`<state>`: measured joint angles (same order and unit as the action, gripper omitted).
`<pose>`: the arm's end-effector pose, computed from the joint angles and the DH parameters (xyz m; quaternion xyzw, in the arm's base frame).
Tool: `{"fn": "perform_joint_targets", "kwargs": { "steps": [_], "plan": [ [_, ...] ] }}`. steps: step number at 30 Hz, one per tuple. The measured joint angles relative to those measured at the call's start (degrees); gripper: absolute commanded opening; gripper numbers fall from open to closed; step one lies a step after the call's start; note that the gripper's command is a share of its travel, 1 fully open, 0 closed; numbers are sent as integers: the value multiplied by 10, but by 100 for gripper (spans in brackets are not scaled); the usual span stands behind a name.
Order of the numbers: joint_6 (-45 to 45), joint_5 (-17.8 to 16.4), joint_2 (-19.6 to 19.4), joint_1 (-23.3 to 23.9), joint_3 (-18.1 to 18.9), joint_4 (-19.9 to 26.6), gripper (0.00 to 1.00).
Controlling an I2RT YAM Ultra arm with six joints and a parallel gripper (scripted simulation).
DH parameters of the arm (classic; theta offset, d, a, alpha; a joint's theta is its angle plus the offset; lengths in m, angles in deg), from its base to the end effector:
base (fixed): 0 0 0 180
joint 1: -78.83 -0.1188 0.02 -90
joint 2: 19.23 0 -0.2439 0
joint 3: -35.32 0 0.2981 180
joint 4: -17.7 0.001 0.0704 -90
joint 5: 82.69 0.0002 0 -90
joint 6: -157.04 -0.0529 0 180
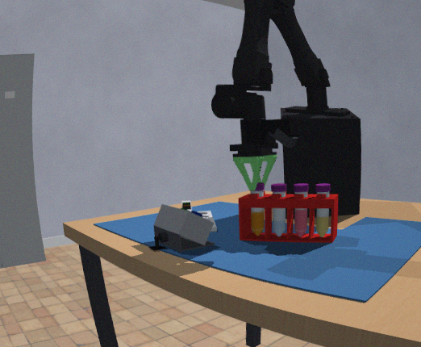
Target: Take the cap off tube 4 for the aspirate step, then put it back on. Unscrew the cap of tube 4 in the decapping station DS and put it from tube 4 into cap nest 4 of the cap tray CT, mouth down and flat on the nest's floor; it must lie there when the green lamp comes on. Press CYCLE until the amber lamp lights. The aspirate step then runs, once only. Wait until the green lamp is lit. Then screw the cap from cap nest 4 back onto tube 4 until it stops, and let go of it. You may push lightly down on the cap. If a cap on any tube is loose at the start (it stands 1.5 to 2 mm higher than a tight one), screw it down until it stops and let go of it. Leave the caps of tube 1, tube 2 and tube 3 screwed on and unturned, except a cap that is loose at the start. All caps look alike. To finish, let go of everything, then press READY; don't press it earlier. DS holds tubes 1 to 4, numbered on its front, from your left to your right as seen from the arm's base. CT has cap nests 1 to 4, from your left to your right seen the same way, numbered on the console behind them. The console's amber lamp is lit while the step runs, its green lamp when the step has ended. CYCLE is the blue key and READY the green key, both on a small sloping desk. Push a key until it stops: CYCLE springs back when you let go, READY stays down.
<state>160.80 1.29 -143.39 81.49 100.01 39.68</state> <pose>0.3264 -0.0086 -0.0578 -0.7136 0.6946 -0.0206 0.0886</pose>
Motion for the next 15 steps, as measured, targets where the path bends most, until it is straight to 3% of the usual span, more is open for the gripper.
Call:
{"fn": "perform_joint_targets", "kwargs": {
  "steps": [4, 5, 15],
  "plan": [
    [38, 0, 0, 0, 0, 0, 0],
    [43, 0, 0, 0, 0, 0, 49],
    [63, 2, 0, 0, 0, 0, 49]
  ]
}}
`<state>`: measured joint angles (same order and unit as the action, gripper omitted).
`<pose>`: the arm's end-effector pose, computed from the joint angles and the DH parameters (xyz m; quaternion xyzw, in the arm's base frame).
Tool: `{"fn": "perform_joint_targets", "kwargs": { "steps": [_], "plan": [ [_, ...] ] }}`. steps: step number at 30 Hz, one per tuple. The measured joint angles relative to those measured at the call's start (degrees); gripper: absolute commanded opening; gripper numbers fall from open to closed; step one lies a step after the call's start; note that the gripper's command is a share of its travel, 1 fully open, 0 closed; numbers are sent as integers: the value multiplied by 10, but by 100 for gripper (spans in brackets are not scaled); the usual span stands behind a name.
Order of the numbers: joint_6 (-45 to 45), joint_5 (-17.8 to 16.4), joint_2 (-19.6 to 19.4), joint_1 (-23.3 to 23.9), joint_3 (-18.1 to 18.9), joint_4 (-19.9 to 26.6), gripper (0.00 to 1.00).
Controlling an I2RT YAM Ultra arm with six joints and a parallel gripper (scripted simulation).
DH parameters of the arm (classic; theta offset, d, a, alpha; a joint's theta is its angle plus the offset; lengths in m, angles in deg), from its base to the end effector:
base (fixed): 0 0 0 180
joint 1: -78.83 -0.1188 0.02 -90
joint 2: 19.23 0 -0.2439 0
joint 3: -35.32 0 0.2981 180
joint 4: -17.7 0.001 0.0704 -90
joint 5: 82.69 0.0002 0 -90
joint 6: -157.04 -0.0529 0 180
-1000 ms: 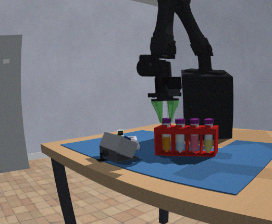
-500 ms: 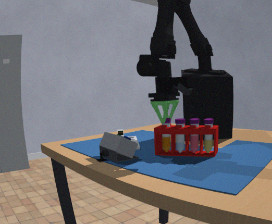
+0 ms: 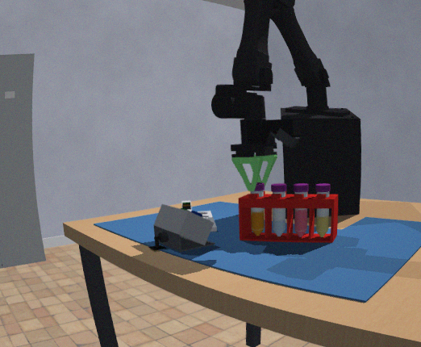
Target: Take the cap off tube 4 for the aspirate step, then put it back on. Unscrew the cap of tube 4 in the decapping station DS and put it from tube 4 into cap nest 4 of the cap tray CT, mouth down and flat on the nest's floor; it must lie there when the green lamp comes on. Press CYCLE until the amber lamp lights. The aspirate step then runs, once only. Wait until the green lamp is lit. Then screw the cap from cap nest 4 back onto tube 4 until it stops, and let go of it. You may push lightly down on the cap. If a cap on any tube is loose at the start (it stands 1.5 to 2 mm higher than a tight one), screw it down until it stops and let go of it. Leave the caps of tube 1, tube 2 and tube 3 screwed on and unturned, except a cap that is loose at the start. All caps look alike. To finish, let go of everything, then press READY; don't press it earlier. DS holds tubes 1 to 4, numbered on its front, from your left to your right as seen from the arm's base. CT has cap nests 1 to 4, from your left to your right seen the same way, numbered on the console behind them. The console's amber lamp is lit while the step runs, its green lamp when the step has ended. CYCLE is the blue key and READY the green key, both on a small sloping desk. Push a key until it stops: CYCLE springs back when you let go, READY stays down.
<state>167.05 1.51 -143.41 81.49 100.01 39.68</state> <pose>0.3264 -0.0088 -0.0580 -0.7504 0.6548 -0.0265 0.0858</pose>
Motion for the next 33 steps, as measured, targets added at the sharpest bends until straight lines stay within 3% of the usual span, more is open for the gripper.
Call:
{"fn": "perform_joint_targets", "kwargs": {
  "steps": [6, 33],
  "plan": [
    [-41, 0, 0, 0, 0, 0, 49],
    [-750, 0, 0, 0, 0, 0, 49]
  ]
}}
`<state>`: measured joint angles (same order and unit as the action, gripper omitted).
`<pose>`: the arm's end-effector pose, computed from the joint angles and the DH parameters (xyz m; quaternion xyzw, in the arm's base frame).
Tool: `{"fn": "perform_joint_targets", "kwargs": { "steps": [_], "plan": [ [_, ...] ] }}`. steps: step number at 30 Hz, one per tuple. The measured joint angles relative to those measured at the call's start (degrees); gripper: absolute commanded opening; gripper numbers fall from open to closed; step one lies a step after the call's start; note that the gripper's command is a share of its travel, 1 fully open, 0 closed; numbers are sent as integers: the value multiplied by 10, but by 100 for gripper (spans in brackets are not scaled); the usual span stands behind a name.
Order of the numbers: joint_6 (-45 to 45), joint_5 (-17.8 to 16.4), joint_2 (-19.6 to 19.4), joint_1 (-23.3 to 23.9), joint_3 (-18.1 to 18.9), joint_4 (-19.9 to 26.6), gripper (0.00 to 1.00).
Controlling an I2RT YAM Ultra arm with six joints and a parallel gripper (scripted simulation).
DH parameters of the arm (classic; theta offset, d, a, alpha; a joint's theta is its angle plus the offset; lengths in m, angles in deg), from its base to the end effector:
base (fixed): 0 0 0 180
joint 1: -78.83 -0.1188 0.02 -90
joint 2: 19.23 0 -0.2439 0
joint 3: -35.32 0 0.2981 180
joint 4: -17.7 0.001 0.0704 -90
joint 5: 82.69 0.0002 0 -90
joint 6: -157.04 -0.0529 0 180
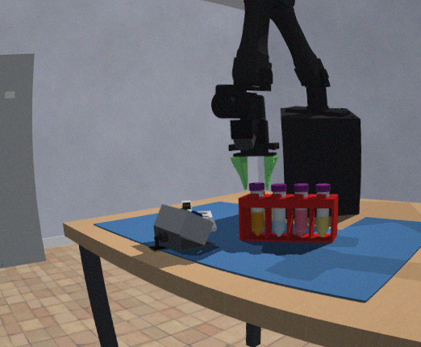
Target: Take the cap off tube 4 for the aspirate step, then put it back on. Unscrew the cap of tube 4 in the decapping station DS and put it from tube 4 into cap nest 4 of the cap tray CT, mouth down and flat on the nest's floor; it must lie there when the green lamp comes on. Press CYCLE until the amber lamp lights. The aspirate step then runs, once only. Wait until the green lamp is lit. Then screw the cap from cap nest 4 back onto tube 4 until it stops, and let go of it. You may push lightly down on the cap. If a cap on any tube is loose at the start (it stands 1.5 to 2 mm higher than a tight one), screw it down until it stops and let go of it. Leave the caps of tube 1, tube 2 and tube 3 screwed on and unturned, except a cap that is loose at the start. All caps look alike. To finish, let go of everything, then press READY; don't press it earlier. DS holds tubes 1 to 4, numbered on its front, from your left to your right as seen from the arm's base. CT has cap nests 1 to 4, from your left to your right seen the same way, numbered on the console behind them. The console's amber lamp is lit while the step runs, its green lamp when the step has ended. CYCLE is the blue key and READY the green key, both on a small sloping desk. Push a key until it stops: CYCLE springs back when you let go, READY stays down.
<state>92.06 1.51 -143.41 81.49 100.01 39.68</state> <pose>0.3264 -0.0088 -0.0580 -0.1968 0.9763 0.0312 0.0842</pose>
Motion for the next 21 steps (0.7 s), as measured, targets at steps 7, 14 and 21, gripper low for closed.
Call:
{"fn": "perform_joint_targets", "kwargs": {
  "steps": [7, 14, 21],
  "plan": [
    [-193, 0, 0, 0, 0, 0, 49],
    [-370, 0, 0, 0, 0, 0, 49],
    [-556, 0, 0, 0, 0, 0, 49]
  ]
}}
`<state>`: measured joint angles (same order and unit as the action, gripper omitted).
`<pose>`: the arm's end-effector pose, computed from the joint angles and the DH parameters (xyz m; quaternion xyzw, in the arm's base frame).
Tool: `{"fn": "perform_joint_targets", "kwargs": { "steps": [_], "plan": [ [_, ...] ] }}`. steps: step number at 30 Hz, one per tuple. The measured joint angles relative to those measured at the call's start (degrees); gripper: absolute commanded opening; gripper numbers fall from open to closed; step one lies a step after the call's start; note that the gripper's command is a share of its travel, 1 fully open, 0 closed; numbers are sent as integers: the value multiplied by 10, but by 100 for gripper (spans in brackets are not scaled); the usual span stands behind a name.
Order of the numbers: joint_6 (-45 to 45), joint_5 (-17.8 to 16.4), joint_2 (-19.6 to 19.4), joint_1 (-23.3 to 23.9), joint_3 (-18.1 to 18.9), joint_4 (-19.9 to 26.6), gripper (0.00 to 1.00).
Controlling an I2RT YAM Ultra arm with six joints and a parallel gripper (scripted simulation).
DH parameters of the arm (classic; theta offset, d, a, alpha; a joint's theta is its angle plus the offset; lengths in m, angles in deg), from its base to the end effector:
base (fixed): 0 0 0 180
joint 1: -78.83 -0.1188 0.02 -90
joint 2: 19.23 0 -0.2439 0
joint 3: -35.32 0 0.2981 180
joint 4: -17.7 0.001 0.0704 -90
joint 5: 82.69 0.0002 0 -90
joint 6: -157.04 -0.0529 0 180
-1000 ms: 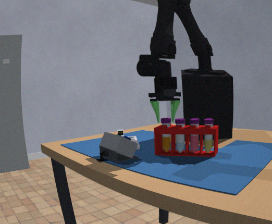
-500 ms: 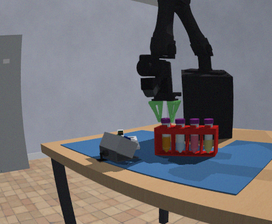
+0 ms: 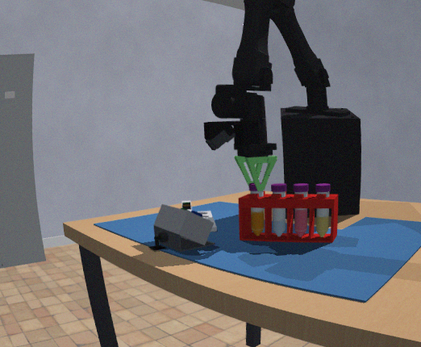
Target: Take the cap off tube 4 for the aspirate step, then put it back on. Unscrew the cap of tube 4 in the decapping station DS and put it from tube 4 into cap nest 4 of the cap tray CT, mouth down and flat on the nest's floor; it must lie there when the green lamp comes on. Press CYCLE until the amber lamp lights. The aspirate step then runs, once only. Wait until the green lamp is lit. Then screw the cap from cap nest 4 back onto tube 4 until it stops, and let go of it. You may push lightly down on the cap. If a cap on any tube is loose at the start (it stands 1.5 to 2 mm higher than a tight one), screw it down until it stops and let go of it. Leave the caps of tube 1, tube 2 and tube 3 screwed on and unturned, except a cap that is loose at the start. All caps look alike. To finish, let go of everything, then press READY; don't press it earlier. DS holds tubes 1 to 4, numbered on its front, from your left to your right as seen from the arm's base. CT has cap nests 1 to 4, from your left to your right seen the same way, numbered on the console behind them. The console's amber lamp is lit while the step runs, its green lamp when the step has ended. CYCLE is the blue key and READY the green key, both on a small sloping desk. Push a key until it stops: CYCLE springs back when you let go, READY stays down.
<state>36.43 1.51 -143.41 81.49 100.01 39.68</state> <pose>0.3264 -0.0088 -0.0580 0.2815 0.9553 0.0669 0.0599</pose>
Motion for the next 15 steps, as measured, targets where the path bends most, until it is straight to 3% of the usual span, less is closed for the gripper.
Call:
{"fn": "perform_joint_targets", "kwargs": {
  "steps": [15],
  "plan": [
    [-406, 0, 0, -1, 0, 0, 49]
  ]
}}
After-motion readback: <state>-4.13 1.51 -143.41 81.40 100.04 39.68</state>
